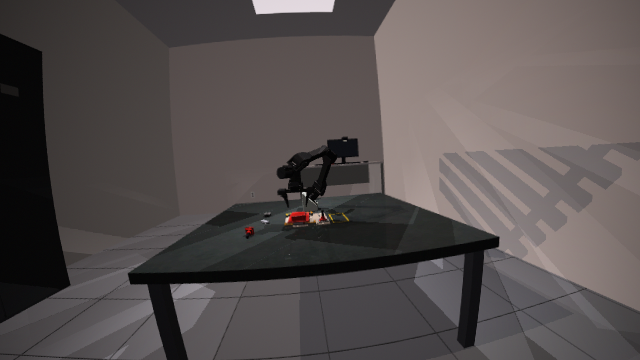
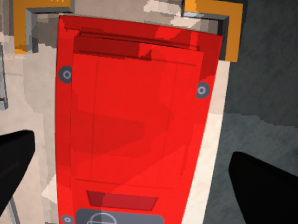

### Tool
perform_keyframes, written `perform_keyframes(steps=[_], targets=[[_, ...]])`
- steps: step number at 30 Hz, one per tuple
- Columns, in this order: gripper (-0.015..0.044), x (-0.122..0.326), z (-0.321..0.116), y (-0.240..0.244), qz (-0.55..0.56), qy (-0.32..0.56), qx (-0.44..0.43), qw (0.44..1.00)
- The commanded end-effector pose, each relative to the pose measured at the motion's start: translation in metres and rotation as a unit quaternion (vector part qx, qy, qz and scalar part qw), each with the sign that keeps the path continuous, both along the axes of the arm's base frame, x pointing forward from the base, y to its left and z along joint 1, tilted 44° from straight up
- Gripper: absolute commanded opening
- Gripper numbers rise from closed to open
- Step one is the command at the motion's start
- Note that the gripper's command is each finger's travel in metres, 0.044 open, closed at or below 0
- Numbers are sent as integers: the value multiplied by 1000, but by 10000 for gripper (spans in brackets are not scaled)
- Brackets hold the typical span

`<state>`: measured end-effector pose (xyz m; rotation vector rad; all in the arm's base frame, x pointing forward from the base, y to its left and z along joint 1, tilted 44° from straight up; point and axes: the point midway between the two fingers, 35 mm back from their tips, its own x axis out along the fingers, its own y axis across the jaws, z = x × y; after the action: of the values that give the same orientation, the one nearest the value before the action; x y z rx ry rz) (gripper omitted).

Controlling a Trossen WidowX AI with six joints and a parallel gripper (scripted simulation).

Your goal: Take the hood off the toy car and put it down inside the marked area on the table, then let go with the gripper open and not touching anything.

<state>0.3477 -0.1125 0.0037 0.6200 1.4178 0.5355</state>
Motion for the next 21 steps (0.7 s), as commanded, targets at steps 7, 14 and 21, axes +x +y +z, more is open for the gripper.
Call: perform_keyframes(steps=[7, 14, 21], targets=[[440, 0, -7, 8, -1, 2, 4, 1000], [440, 0, -12, 13, -1, 2, 4, 1000], [440, 0, -16, 18, -1, 2, 4, 1000]])
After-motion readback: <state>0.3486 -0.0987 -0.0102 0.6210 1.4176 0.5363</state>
